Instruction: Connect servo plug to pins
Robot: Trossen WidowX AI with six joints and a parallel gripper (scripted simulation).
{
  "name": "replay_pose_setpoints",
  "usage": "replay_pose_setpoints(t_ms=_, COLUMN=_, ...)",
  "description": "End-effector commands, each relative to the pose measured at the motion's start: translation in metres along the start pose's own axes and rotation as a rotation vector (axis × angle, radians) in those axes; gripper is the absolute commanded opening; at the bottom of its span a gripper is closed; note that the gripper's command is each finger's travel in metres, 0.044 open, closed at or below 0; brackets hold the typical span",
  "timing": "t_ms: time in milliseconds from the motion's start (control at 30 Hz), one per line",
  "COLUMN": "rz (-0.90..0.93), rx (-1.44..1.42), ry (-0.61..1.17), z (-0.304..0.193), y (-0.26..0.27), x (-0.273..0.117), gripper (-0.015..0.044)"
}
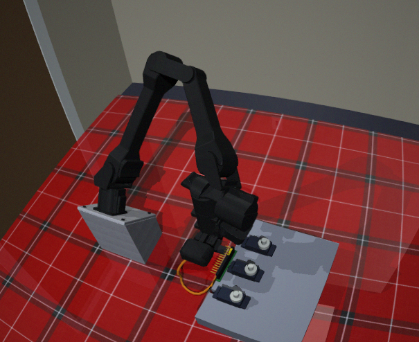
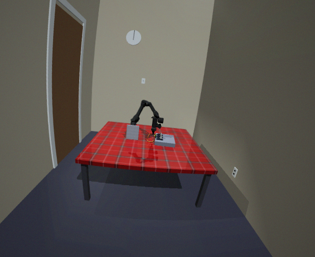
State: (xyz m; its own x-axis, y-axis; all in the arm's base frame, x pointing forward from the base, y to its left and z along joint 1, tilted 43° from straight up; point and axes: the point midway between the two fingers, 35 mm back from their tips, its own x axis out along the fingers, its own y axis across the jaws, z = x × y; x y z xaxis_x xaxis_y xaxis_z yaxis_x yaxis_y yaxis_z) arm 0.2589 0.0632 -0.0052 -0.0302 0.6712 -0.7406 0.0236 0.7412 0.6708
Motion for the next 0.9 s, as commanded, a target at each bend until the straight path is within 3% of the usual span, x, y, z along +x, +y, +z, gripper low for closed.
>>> replay_pose_setpoints(t_ms=0, rz=0.007, rx=0.005, ry=0.000, z=0.005, y=0.001, x=0.000, gripper=0.0000)
replay_pose_setpoints(t_ms=400, rz=0.007, rx=0.004, ry=-0.001, z=0.012, y=0.001, x=0.000, gripper=0.0000)
replay_pose_setpoints(t_ms=700, rz=0.006, rx=0.005, ry=-0.001, z=0.006, y=0.001, x=0.001, gripper=0.0236)
replay_pose_setpoints(t_ms=867, rz=0.003, rx=0.005, ry=-0.001, z=0.007, y=-0.001, x=-0.044, gripper=0.0367)
